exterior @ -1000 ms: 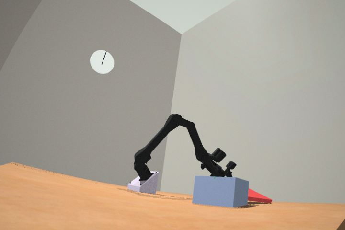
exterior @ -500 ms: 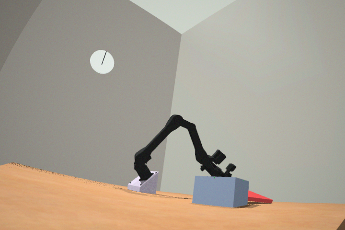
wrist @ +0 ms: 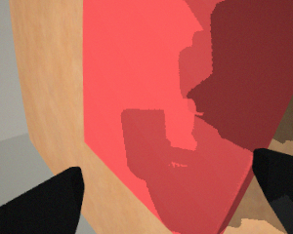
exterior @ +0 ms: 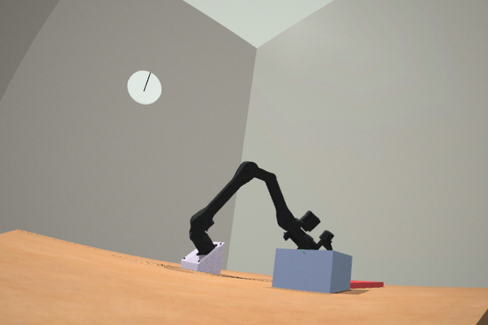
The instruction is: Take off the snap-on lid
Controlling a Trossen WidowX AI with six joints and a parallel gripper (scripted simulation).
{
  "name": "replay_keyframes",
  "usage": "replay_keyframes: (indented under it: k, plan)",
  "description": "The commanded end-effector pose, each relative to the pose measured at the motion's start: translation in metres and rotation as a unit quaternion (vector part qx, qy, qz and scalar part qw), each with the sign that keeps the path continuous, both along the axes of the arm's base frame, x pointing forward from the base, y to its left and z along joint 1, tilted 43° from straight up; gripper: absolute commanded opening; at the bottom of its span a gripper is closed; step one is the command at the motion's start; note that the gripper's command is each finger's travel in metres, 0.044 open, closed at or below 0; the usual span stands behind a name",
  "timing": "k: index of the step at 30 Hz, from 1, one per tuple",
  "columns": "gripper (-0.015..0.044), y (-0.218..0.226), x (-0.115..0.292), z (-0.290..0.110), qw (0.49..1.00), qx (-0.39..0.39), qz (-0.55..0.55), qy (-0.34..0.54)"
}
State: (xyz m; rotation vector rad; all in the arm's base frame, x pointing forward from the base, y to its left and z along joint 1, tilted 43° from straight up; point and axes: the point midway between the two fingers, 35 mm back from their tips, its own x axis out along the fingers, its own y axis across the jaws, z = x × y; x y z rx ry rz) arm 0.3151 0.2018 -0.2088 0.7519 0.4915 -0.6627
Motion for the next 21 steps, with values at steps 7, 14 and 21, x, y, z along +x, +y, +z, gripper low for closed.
replay_keyframes:
  k: [7, 14, 21]
  plan:
    - [0.044, -0.005, -0.023, 0.002, 1.0, -0.003, 0.0, 0.003]
    - [0.044, -0.006, -0.037, 0.004, 1.0, -0.003, 0.0, 0.003]
    - [0.044, -0.007, -0.051, 0.007, 1.0, -0.003, 0.0, 0.004]
